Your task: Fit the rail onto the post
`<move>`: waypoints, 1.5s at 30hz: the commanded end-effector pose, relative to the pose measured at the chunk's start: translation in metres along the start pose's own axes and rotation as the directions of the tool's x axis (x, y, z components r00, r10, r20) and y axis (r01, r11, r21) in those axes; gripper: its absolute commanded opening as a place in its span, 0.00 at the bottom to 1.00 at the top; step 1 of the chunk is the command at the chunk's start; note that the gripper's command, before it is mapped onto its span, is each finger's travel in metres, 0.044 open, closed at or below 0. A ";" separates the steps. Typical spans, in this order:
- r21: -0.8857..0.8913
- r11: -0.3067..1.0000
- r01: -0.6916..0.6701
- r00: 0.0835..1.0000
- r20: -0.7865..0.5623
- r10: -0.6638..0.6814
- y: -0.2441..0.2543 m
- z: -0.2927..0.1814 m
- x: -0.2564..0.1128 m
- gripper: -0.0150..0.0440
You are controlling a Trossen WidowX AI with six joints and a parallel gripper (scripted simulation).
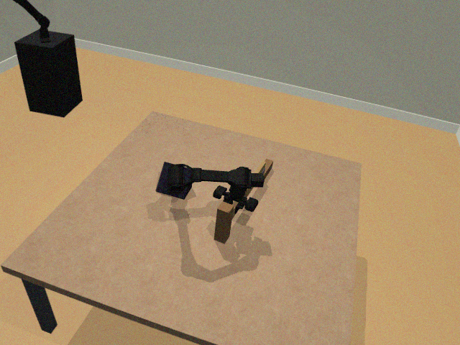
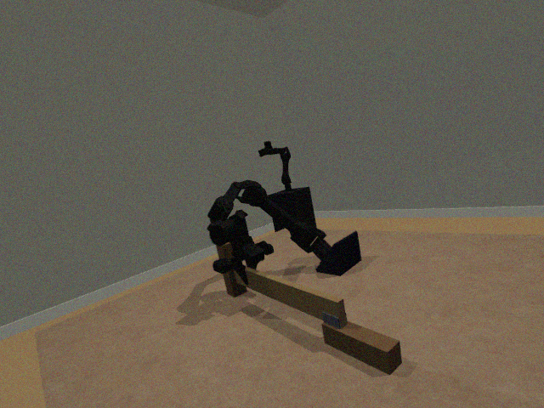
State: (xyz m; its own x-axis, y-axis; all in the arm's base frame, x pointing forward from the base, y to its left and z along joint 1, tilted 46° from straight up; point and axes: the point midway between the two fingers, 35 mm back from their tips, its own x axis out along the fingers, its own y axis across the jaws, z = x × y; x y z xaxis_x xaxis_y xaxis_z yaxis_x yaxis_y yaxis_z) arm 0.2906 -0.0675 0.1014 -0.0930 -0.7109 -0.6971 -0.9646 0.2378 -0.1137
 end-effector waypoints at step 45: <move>-0.001 1.000 0.002 1.000 -0.004 -0.002 0.000 0.004 -0.002 0.25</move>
State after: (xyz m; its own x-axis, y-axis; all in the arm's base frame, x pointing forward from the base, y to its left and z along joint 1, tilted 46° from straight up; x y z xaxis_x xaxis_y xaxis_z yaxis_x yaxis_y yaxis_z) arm 0.2918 -0.0644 0.0989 -0.0938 -0.7159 -0.6919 -0.9646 0.2373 -0.1148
